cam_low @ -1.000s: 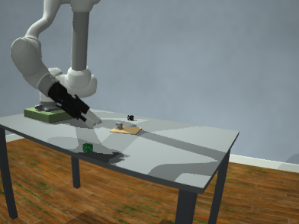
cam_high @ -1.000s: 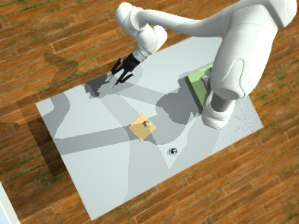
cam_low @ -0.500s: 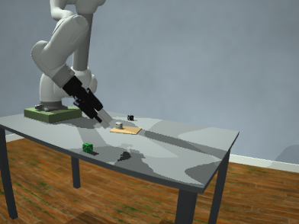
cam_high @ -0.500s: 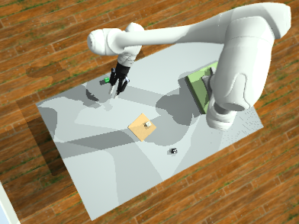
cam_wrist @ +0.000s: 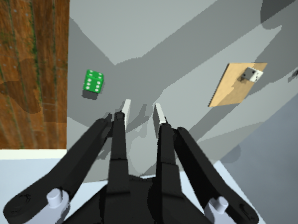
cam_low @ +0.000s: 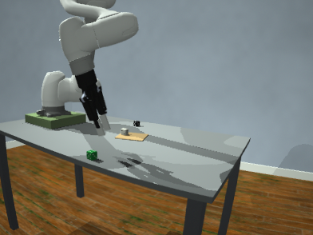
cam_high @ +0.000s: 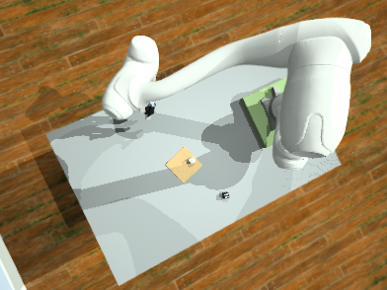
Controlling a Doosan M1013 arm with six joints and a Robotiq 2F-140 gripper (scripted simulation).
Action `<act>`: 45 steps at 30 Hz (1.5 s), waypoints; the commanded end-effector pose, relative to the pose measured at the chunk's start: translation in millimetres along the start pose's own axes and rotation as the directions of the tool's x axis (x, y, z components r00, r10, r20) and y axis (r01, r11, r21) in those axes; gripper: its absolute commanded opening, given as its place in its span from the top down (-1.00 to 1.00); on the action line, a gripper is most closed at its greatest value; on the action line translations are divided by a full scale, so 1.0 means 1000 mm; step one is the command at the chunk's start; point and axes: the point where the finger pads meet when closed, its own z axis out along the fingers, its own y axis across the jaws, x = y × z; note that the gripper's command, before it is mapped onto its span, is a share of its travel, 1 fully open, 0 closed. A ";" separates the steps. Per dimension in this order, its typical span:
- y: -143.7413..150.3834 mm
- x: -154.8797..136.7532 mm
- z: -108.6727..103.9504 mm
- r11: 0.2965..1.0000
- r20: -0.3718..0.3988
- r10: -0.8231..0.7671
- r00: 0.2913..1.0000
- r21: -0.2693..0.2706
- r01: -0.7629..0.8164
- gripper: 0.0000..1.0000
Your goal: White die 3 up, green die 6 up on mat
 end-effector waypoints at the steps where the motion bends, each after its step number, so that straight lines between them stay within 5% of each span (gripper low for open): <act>1: -0.015 -0.001 -0.010 0.997 -0.111 0.048 0.993 0.073 -0.040 0.30; 4: -0.039 -0.007 -0.030 0.979 -0.175 0.108 0.979 0.190 -0.074 0.30; 15: -0.061 -0.016 -0.052 0.948 -0.205 0.167 0.965 0.304 -0.099 0.30; 16: -0.061 -0.016 -0.052 0.948 -0.205 0.167 0.965 0.304 -0.099 -1.00; 32: -0.061 -0.015 -0.051 0.929 -0.177 0.249 0.952 0.320 -0.183 -1.00; 41: -0.063 -0.013 -0.047 0.806 -0.068 0.527 0.847 0.358 -0.472 -1.00; 45: -0.064 -0.011 -0.044 0.696 -0.002 0.665 0.746 0.364 -0.619 -1.00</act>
